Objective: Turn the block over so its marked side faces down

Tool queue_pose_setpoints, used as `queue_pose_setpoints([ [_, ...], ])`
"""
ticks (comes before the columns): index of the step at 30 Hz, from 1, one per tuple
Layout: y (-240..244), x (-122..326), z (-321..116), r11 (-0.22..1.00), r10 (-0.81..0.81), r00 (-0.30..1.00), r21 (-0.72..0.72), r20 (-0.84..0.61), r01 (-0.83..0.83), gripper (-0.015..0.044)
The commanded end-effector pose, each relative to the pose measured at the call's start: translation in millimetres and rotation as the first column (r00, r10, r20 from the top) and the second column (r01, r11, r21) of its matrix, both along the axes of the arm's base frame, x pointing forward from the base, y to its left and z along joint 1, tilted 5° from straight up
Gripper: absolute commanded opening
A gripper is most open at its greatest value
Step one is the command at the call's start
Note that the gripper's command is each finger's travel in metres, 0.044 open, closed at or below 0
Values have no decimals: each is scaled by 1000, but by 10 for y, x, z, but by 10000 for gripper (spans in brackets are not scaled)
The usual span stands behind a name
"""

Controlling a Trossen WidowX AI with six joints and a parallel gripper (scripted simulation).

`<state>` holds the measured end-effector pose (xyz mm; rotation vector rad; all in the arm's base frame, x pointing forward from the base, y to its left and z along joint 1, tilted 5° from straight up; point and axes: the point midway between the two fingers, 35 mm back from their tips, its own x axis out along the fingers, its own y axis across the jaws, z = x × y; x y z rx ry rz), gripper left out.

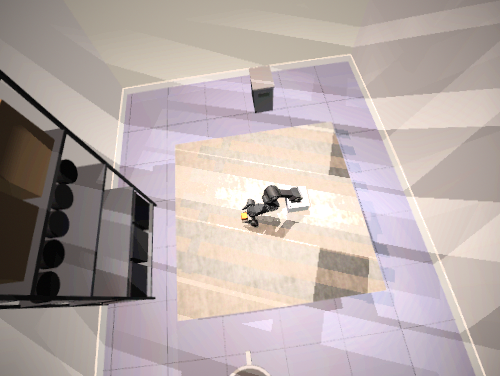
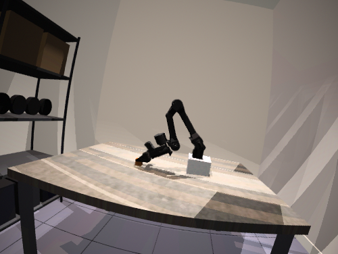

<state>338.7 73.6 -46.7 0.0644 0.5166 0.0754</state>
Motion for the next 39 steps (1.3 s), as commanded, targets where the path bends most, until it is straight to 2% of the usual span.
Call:
queue_pose_setpoints([
  [1,-4,-4,-3,1000,-3,1000,1,-1,3,440],
  [23,-2,2,-3,1000,-2,1000,0,-6,2,440],
  [31,6,89,198,1000,18,969,-19,-246,-24,440],
  [37,-57,-138,595,999,27,902,-15,-432,-38,440],
  [39,-68,-184,650,999,28,892,-14,-452,-38,440],
])
